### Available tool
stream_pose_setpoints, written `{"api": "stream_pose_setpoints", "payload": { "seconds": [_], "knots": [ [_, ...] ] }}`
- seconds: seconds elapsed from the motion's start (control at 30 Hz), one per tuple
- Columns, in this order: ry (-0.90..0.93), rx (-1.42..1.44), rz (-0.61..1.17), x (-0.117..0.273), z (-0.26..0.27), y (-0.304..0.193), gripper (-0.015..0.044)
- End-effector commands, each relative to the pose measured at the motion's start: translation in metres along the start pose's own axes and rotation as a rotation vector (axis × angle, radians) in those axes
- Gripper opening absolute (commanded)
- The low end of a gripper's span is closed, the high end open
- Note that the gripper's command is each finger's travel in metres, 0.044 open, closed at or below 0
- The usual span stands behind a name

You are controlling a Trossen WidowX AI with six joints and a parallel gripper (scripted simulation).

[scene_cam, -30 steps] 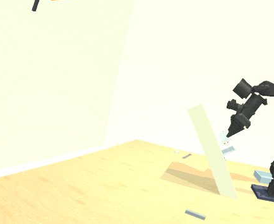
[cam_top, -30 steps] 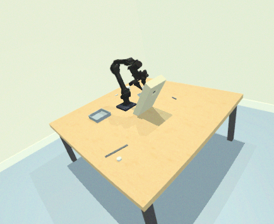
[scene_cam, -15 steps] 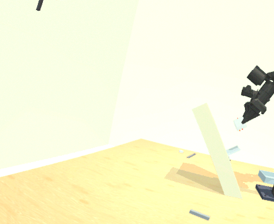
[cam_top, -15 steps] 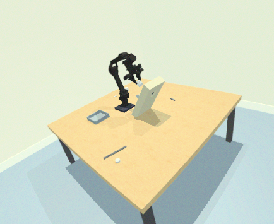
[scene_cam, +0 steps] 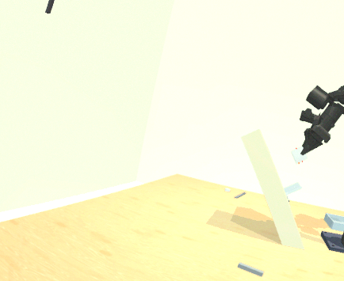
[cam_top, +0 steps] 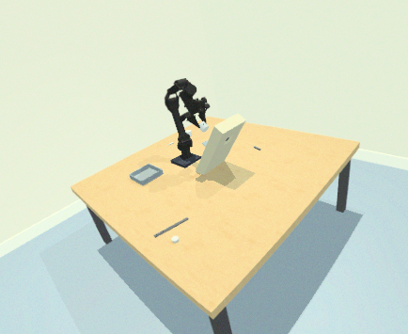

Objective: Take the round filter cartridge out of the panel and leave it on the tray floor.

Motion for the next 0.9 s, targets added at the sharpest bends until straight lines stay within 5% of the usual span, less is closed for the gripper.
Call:
{"api": "stream_pose_setpoints", "payload": {
  "seconds": [0.0, 0.47, 0.87],
  "knots": [
    [0.003, 0.004, -0.003, -0.002, -0.012, 0.002, 0.0000],
    [-0.004, -0.005, -0.006, -0.005, -0.044, 0.001, 0.0000],
    [-0.177, -0.301, -0.012, 0.003, -0.097, -0.012, 0.0000]
  ]
}}
Point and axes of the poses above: the point midway between the two fingers, 35 mm back from their tips, its own x axis back along the fingers, its own z axis across the jaws, y = z × x, the point moved 4 cm from there along x, back along the fingers, and after that the axes turned 5 degrees about -x, right-handed, at the moved point
